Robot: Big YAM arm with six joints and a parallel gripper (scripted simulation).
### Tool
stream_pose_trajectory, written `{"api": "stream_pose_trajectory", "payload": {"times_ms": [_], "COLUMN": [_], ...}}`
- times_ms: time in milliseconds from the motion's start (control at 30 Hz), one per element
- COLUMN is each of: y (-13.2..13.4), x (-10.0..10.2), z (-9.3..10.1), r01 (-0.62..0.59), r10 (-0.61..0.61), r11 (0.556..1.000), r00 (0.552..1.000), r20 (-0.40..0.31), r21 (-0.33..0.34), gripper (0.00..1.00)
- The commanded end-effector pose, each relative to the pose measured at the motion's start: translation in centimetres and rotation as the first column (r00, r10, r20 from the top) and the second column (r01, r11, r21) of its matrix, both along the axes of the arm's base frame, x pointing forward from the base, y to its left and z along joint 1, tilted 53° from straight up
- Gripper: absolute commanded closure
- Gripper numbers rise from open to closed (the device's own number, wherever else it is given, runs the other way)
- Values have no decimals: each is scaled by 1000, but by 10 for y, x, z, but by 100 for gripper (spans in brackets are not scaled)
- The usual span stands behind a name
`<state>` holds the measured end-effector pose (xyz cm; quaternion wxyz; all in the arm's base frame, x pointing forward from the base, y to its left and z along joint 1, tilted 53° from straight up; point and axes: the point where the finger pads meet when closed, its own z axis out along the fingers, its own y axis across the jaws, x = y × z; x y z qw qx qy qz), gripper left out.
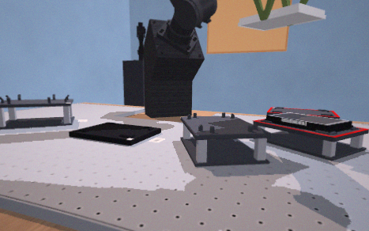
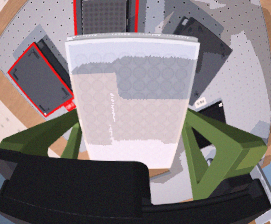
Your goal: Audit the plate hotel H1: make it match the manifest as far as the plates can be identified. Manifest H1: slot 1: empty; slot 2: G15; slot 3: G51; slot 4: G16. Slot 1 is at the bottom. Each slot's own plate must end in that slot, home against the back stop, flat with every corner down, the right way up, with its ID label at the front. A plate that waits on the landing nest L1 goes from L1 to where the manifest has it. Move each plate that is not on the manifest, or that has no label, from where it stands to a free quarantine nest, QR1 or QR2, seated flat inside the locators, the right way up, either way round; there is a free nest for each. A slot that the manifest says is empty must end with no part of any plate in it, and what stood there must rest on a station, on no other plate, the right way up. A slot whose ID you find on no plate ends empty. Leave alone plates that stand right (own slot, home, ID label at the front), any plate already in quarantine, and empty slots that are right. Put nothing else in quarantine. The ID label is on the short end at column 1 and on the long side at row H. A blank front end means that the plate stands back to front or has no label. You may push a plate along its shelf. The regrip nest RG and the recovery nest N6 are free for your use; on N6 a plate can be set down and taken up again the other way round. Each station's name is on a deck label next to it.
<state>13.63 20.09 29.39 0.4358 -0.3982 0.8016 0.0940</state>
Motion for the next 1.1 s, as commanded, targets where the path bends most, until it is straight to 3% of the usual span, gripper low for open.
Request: {"api": "stream_pose_trajectory", "payload": {"times_ms": [0,400,500,767,1033,1067], "y": [5,25,28,43,55,57], "x": [-8,-40,-43,-64,-81,-84], "z": [-3,-16,-8,-17,-17,-24], "r01": [-22,-186,-197,-276,-271,-270], "r10": [22,217,230,355,339,340], "r11": [1000,959,958,900,913,911], "r00": [1000,967,962,913,920,920], "r20": [2,134,145,202,196,196], "r21": [-16,-212,-209,-337,-306,-311], "gripper": [14,14,14,14,14,14]}}
